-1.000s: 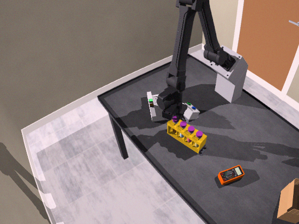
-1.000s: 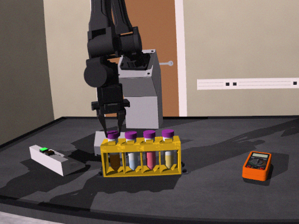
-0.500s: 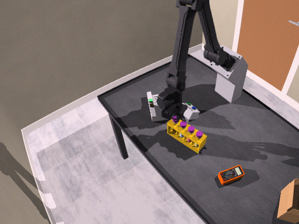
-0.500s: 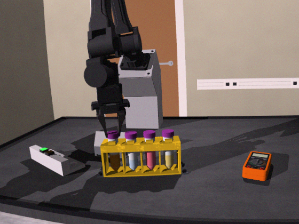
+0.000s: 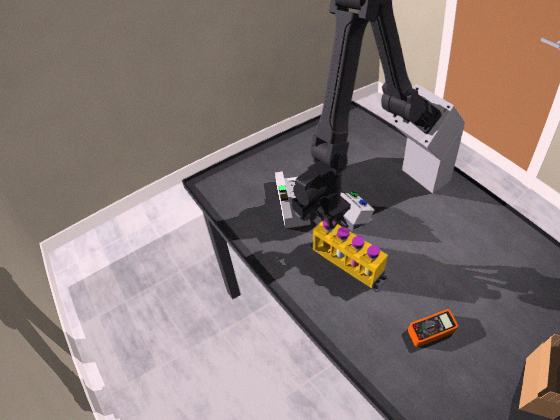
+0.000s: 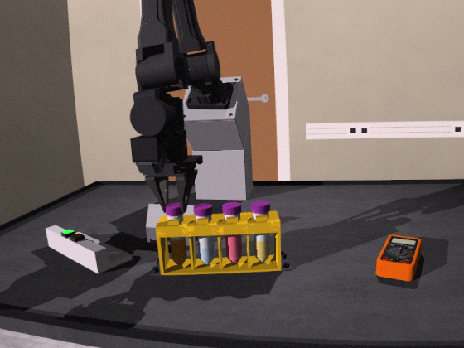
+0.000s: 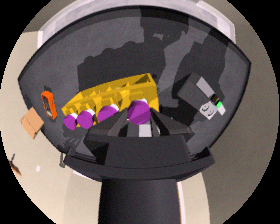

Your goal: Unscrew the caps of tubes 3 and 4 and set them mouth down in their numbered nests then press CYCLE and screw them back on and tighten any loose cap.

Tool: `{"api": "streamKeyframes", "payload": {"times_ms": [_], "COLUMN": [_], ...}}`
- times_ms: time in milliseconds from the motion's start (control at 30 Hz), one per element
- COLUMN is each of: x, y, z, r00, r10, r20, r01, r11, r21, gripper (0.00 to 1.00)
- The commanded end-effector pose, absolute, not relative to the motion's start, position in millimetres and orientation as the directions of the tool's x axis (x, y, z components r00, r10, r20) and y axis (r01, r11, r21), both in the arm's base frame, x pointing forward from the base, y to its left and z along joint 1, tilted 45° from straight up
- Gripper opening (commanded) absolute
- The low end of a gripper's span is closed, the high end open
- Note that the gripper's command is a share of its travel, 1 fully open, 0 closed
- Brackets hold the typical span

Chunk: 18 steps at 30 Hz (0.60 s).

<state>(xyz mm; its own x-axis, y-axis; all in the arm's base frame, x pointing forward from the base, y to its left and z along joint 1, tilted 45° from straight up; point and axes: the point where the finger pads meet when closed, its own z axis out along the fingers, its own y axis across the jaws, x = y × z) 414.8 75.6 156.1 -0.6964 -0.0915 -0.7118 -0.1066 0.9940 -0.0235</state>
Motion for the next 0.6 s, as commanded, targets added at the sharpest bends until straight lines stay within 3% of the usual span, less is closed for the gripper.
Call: {"api": "streamKeyframes", "payload": {"times_ms": [0, 200, 400, 433, 567], "x": [416.4, 416.4, 418.2, 417.0, 418.4], "y": [76.0, 76.2, 76.9, 76.3, 76.9], "z": [154.0, 153.6, 162.0, 151.2, 161.8], "r00": [-0.701, -0.69, -0.684, -0.693, -0.684], "r10": [0.067, 0.249, 0.239, 0.248, 0.239], "r20": [-0.71, -0.68, -0.69, -0.677, -0.689], "r01": [0.002, 0.131, 0.121, 0.132, 0.121], "r11": [0.996, 0.966, 0.969, 0.967, 0.969], "r21": [0.092, 0.221, 0.216, 0.219, 0.216], "gripper": [0.0, 0.0, 0.0, 0.49, 0.49]}}
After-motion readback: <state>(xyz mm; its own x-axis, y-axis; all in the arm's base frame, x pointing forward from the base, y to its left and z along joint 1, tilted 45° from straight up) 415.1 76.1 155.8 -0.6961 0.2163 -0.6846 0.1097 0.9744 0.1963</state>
